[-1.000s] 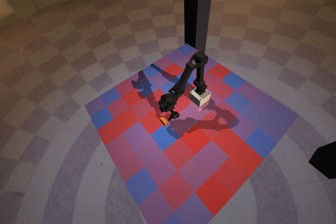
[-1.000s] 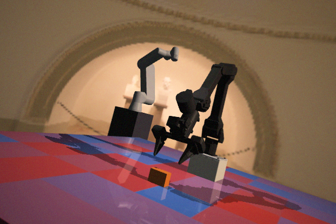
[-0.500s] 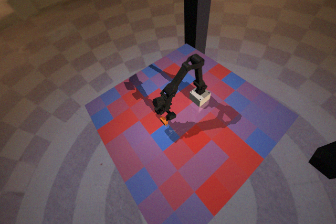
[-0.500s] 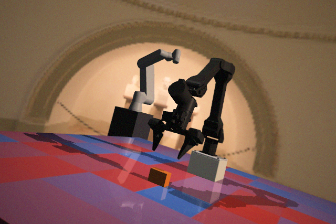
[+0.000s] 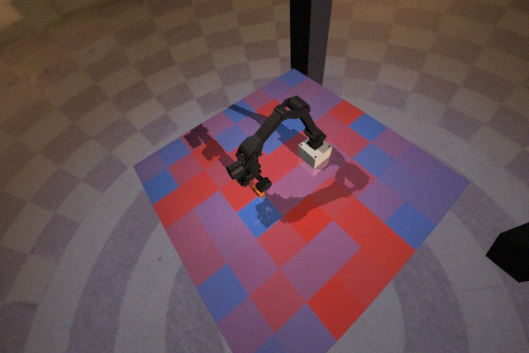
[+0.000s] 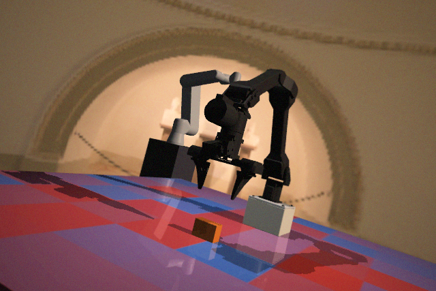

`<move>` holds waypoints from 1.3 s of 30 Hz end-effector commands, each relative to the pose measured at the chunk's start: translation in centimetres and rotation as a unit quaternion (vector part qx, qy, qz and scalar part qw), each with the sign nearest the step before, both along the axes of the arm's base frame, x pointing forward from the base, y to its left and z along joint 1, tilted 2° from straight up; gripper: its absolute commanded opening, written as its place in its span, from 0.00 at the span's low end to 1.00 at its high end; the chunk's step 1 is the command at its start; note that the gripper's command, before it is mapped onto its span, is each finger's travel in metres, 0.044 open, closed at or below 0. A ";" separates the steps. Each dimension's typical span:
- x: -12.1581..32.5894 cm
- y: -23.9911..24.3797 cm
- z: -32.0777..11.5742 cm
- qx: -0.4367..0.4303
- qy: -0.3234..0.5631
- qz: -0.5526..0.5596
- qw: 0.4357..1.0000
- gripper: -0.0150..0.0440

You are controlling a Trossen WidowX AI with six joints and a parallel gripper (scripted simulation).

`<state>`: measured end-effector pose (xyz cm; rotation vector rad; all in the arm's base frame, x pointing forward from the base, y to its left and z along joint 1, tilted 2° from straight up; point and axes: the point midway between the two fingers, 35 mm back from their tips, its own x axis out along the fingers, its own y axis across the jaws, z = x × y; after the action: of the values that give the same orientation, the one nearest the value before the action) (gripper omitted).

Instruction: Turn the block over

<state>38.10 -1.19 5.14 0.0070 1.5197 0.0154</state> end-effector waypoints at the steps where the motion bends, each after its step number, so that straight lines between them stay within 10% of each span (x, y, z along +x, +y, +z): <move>1: -0.1 0.0 -0.1 -0.003 0.025 0.002 1.000 1.00; 39: -0.2 -0.1 -7.5 -0.003 0.025 0.002 1.000 1.00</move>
<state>38.11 -1.19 -1.33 0.0048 1.5588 0.0158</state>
